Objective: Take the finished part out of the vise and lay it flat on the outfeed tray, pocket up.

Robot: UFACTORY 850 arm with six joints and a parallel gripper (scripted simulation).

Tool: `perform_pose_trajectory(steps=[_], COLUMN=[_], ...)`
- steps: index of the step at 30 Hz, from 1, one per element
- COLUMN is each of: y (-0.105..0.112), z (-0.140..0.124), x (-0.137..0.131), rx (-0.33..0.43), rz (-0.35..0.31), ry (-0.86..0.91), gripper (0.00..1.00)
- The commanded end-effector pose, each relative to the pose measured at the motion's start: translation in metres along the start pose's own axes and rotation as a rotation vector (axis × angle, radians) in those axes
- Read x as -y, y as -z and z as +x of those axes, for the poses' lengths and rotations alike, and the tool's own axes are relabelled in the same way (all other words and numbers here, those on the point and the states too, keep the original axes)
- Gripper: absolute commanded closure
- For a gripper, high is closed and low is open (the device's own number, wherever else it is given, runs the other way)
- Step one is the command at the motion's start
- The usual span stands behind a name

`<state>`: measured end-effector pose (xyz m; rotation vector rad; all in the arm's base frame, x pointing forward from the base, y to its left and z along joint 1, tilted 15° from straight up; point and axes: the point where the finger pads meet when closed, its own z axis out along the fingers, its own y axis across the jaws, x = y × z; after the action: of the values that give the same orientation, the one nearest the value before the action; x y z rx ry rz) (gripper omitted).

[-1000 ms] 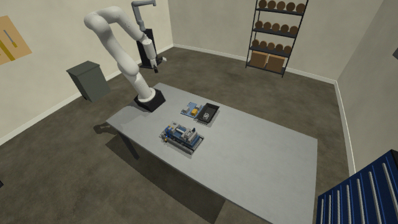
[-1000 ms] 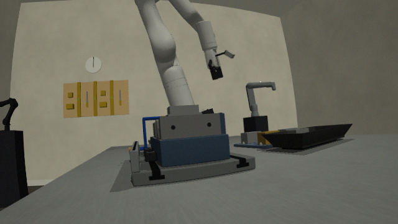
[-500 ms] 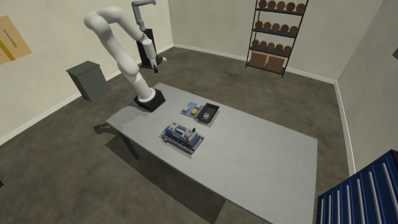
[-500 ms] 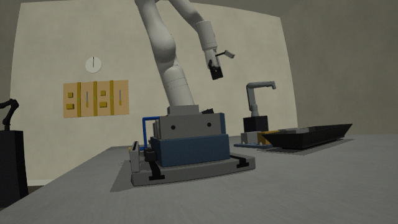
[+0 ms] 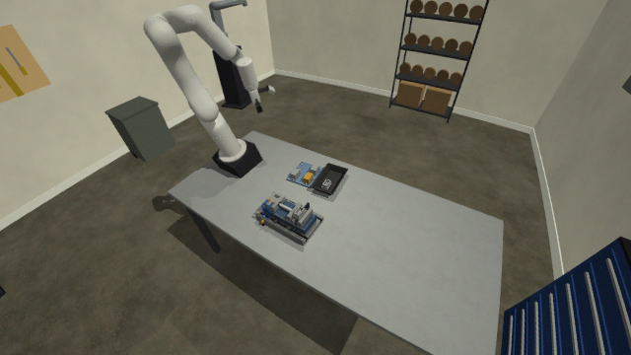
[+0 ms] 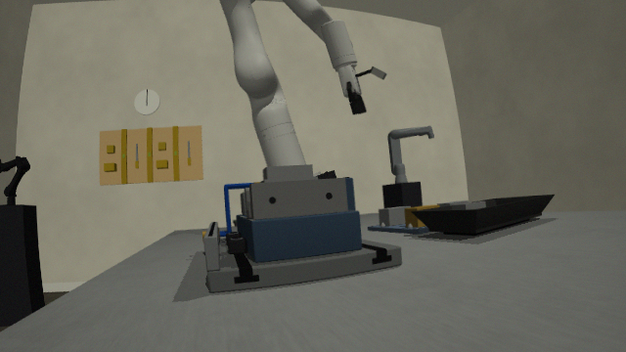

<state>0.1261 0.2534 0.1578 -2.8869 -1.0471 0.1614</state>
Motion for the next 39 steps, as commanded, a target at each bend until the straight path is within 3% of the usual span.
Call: perform_pose_trajectory(steps=[1, 2, 9, 16, 18, 19, 33, 35, 36, 39], y=[0.004, 0.008, 0.016, 0.023, 0.023, 0.025, 0.034, 0.034, 0.036, 0.037], z=[0.024, 0.042, 0.080, 0.114, 0.114, 0.126, 0.166, 0.166, 0.171, 0.175], x=[-0.012, -0.025, -0.060, -0.103, -0.103, -0.123, -0.224, -0.224, -0.246, -0.267], rx=[-0.001, -0.006, -0.016, -0.022, -0.022, -0.023, -0.016, -0.016, -0.012, -0.008], rz=[0.001, -0.005, -0.022, -0.043, -0.043, -0.052, -0.096, -0.096, -0.105, -0.113], ry=[0.033, 0.059, 0.115, 0.172, 0.172, 0.194, 0.292, 0.292, 0.312, 0.328], gripper=[0.00, 0.00, 0.00, 0.00, 0.00, 0.00, 0.00, 0.00, 0.00, 0.00])
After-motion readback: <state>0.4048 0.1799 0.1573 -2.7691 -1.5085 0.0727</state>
